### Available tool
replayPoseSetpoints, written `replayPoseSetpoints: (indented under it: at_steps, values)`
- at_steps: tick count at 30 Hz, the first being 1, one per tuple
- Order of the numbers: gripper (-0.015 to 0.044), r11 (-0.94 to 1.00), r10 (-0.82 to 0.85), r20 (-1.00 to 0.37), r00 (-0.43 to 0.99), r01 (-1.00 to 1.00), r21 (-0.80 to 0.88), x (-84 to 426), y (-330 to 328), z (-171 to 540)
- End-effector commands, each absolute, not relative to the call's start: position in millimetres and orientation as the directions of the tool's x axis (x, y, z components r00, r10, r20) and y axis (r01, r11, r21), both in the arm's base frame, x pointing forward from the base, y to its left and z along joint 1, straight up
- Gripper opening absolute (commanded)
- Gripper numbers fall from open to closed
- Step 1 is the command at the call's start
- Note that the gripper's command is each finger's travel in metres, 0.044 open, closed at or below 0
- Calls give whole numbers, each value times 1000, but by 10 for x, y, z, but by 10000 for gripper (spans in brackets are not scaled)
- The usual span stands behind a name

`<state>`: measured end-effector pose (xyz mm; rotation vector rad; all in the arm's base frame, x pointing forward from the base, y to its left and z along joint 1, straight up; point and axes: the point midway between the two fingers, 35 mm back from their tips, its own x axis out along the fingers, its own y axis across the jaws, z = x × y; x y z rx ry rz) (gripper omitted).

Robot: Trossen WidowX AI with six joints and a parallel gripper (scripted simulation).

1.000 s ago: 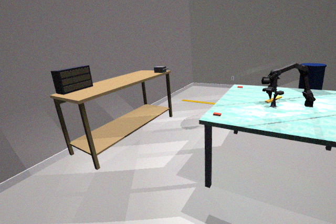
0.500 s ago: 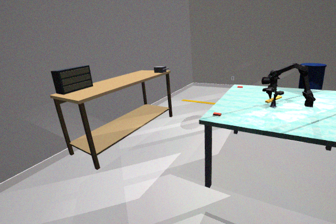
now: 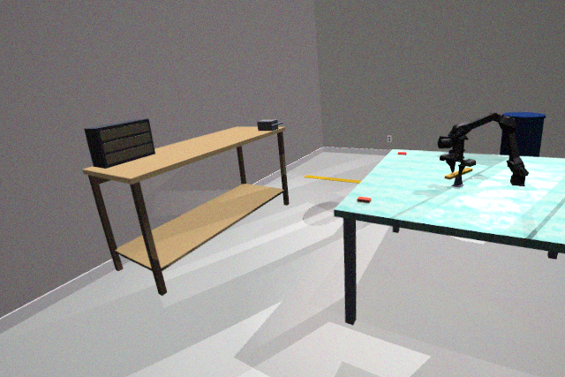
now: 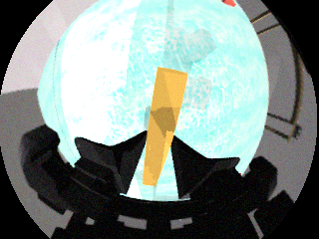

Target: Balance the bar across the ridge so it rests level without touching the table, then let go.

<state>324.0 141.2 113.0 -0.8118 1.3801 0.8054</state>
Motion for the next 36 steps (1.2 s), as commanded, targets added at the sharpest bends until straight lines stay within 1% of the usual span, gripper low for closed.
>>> replayPoseSetpoints:
  at_steps: [1,15,16,27,36]
  values:
    - [171,504,13,-999,30,-864,-19,3239,1412,1129]
    - [173,504,13,-999,30,-864,-19,3239,1412,1129]
    - [185,504,13,-999,30,-864,-19,3239,1412,1129]
    - [185,504,13,-999,30,-864,-19,3239,1412,1129]
    - [421,504,13,-999,30,-864,-19,3239,1412,1129]
